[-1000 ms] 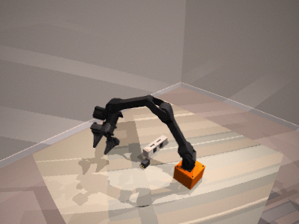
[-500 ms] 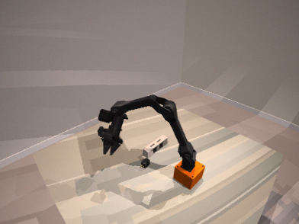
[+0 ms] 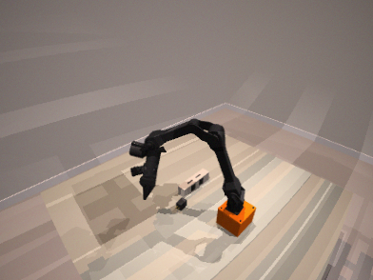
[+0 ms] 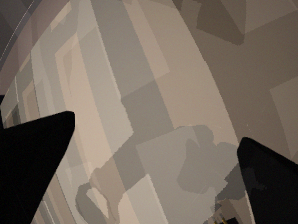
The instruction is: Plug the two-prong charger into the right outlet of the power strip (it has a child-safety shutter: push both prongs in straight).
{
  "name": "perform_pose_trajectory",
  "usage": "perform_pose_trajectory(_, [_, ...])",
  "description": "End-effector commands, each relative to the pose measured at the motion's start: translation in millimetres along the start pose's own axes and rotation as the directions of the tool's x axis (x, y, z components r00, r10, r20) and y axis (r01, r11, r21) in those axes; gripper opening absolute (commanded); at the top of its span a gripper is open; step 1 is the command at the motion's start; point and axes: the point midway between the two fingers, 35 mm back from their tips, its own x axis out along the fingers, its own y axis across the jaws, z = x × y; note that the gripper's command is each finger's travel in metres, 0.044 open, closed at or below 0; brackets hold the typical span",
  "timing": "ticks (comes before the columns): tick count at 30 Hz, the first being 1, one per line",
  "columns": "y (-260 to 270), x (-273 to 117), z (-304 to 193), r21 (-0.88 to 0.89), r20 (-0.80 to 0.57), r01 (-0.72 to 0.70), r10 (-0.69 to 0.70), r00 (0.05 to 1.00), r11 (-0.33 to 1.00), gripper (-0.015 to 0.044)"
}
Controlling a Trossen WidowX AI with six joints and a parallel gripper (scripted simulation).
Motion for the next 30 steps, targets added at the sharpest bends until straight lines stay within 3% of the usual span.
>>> perform_pose_trajectory(1, [-8, 1, -12, -0.081, -0.017, 0.056, -0.058, 0.998, 0.995, 0.044])
perform_pose_trajectory(16, [-42, 8, -60, -0.368, -0.109, 0.197, -0.252, 0.962, 0.909, 0.044])
perform_pose_trajectory(30, [-69, 9, -109, -0.611, -0.197, 0.22, -0.415, 0.888, 0.76, 0.044])
